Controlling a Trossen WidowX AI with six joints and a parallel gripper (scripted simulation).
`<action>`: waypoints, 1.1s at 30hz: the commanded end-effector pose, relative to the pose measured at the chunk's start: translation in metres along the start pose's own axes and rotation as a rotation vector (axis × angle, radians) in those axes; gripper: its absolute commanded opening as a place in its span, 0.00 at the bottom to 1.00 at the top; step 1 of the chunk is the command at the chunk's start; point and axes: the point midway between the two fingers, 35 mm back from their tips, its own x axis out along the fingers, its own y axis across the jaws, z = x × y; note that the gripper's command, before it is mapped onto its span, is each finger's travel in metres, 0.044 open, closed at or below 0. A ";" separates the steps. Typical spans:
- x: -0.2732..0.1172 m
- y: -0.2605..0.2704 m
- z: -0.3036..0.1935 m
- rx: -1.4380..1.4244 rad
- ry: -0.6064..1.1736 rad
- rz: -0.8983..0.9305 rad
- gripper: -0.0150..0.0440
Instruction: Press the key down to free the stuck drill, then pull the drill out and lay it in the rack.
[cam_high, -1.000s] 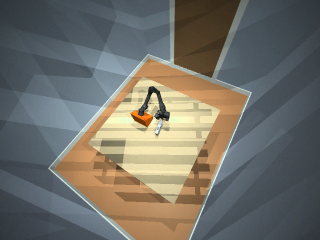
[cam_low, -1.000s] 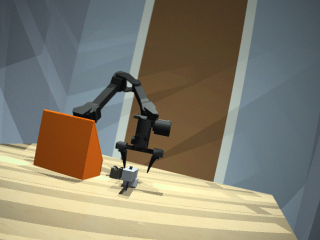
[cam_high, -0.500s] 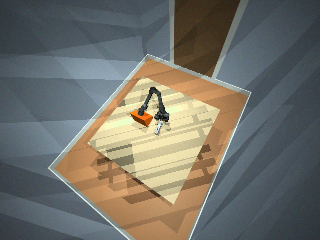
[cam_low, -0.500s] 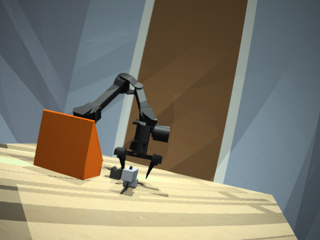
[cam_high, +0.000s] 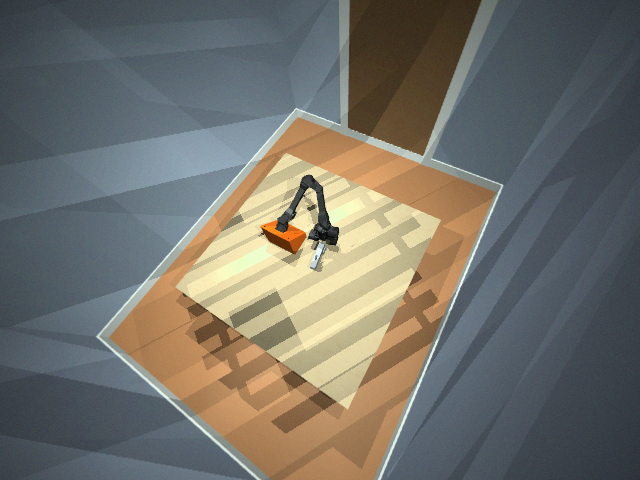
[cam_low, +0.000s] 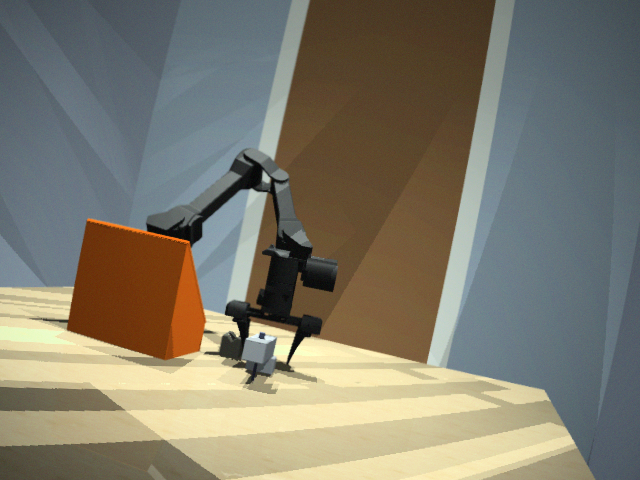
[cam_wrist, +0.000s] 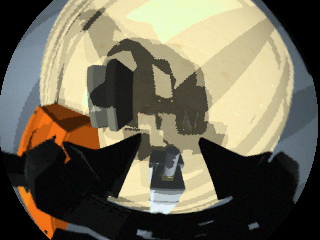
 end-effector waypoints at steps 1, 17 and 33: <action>0.000 0.000 0.000 0.000 0.000 -0.001 0.82; 0.000 0.000 0.000 0.000 0.000 -0.001 0.28; 0.001 0.001 0.012 0.012 0.004 0.006 0.25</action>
